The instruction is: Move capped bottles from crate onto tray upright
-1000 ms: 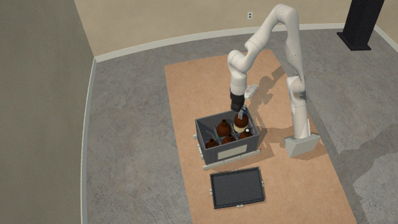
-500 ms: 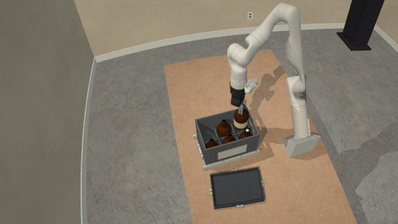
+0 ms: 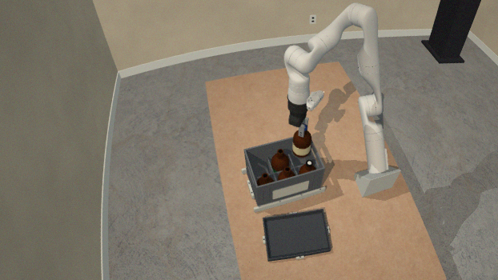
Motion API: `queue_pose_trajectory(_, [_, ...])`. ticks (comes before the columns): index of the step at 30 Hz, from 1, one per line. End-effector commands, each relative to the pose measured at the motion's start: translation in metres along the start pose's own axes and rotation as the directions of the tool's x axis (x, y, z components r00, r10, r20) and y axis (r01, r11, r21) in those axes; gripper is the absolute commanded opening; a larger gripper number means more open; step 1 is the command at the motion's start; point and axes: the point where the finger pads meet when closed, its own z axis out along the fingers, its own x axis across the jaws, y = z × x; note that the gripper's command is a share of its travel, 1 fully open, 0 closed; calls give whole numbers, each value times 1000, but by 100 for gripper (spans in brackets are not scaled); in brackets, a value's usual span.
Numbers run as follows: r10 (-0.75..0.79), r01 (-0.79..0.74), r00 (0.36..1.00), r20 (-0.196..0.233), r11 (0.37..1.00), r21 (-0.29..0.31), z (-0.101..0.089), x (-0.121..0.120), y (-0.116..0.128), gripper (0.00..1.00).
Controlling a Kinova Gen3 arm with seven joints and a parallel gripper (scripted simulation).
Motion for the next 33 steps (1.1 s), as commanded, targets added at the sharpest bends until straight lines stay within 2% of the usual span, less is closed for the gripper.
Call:
queue_pose_trajectory(1, [6, -6, 1000, -14, 1000, 2, -15, 3, 0, 0])
queue_pose_trajectory(3, [6, -6, 1000, -16, 1000, 2, -22, 3, 0, 0])
queue_pose_trajectory(6, [1, -1, 1000, -6, 1000, -3, -18, 1, 1, 0])
queue_pose_trajectory(20, [6, -6, 1000, -16, 1000, 2, -63, 3, -1, 0])
queue_pose_trajectory(22, [6, -6, 1000, -16, 1000, 2, -63, 3, -1, 0])
queue_pose_trajectory(23, [8, -8, 1000, -5, 1000, -5, -57, 0, 1, 0])
queue_pose_trajectory(33, [7, -7, 1000, -13, 1000, 0, -61, 3, -1, 0])
